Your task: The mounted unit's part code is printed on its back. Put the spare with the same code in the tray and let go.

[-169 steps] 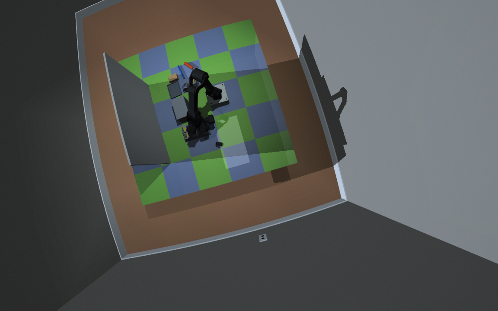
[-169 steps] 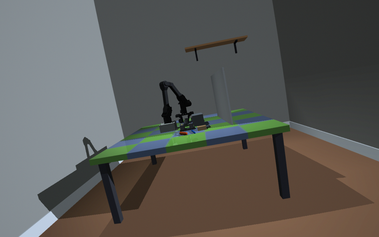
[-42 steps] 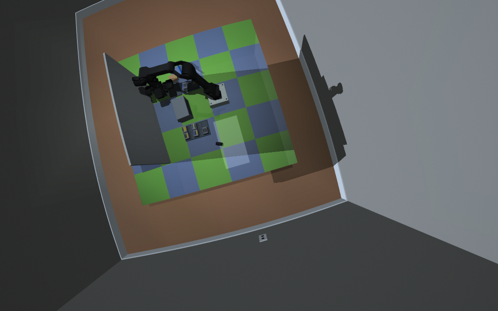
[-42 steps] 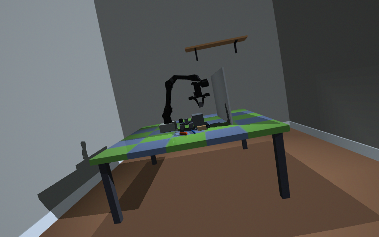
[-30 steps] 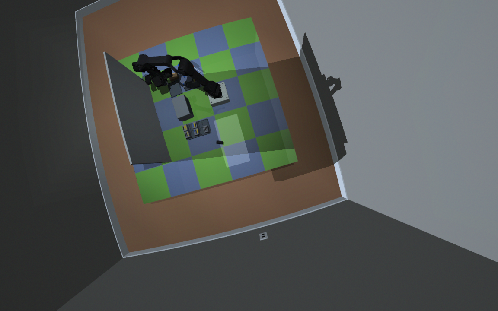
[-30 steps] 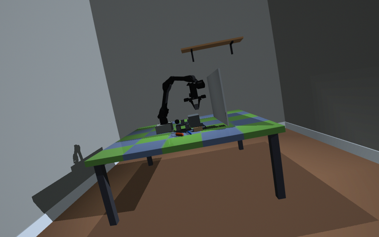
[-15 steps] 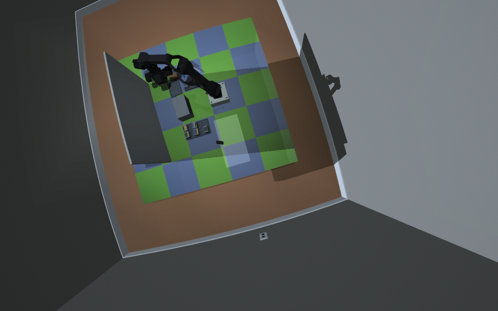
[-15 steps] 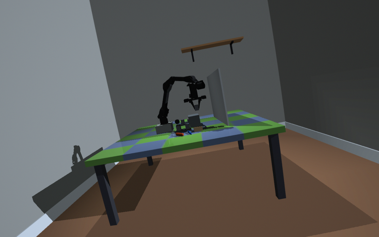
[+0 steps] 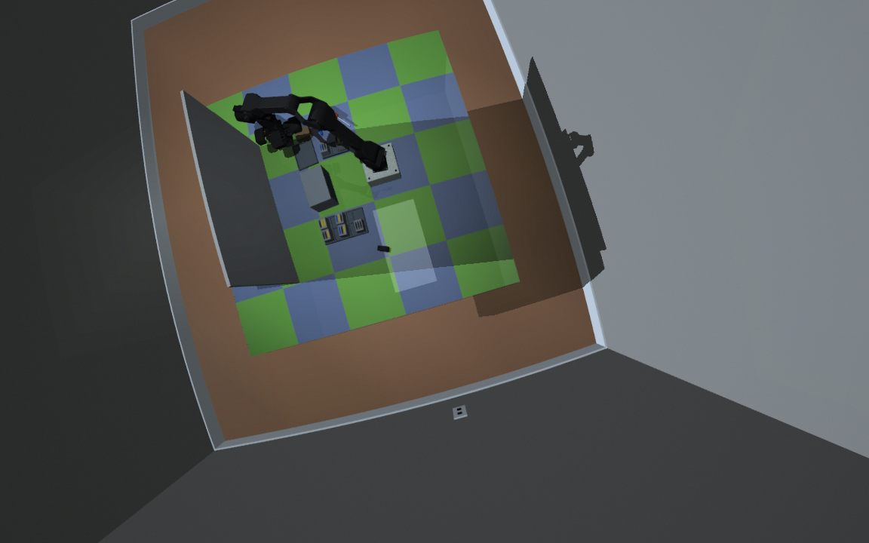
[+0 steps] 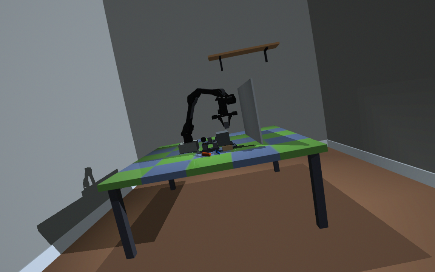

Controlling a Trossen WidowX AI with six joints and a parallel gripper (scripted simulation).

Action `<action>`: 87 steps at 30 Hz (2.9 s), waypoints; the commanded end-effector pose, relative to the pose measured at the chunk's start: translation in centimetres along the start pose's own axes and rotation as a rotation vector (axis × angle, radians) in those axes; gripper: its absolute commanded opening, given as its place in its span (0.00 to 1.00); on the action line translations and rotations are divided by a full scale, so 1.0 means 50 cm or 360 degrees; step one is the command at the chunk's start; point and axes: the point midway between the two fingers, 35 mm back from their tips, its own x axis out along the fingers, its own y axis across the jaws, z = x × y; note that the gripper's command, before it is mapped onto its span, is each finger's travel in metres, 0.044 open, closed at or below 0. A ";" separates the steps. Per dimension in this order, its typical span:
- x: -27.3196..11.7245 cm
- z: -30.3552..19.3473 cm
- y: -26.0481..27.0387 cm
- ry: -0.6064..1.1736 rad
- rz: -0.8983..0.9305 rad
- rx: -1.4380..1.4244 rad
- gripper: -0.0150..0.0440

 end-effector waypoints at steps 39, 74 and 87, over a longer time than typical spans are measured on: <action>0.082 -0.003 -0.004 -0.0004 0.0011 -0.0009 0.25; 0.147 -0.002 -0.003 -0.0004 0.0011 -0.0009 0.25; 0.170 -0.001 -0.002 -0.0005 0.0011 -0.0009 0.25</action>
